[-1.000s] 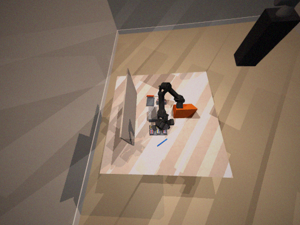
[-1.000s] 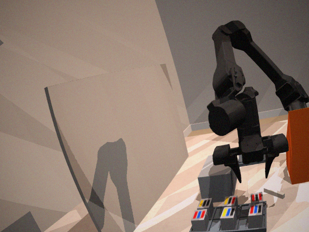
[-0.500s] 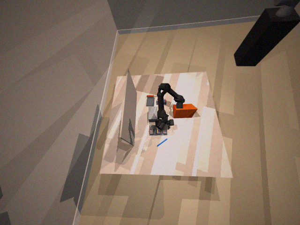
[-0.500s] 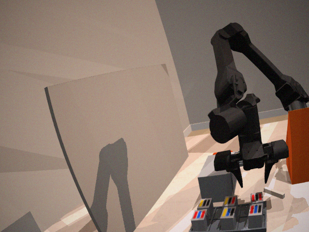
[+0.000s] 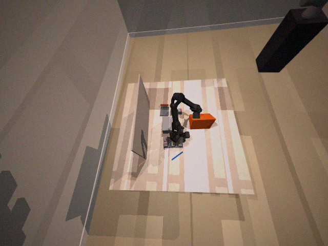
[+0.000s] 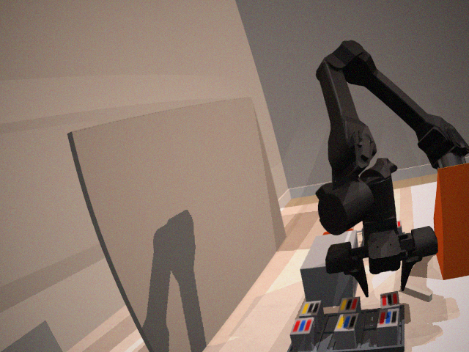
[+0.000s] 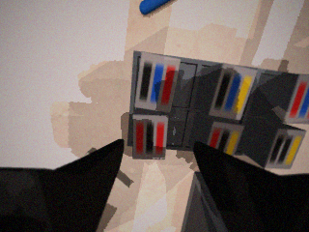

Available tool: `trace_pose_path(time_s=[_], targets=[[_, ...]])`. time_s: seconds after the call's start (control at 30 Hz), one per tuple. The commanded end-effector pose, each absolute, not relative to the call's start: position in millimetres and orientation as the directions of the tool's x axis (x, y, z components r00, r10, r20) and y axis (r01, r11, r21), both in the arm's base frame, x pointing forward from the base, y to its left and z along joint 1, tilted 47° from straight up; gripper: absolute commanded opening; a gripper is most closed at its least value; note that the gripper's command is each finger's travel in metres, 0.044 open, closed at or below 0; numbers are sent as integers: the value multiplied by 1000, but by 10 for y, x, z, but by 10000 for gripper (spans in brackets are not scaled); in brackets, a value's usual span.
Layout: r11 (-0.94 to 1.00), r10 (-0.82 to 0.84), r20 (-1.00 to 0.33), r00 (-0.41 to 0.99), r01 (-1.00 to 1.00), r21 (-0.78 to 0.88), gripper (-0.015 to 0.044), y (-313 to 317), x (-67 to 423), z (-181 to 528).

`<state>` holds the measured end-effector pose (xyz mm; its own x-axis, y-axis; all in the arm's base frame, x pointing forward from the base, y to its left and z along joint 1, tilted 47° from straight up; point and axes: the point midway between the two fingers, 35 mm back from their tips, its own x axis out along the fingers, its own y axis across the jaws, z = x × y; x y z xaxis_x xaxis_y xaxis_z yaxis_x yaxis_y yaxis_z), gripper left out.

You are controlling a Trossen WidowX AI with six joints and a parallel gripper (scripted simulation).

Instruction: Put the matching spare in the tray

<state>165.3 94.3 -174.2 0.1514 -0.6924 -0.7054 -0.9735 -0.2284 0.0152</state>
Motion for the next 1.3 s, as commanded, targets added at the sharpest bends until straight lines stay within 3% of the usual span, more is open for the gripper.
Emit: trace_pose_path(time_s=[0.0, 1.27], targets=[[-233, -701, -697, 150, -972, 25, 300, 864, 1644, -1801], [-232, -706, -692, 151, -972, 25, 300, 529, 1672, -2087]])
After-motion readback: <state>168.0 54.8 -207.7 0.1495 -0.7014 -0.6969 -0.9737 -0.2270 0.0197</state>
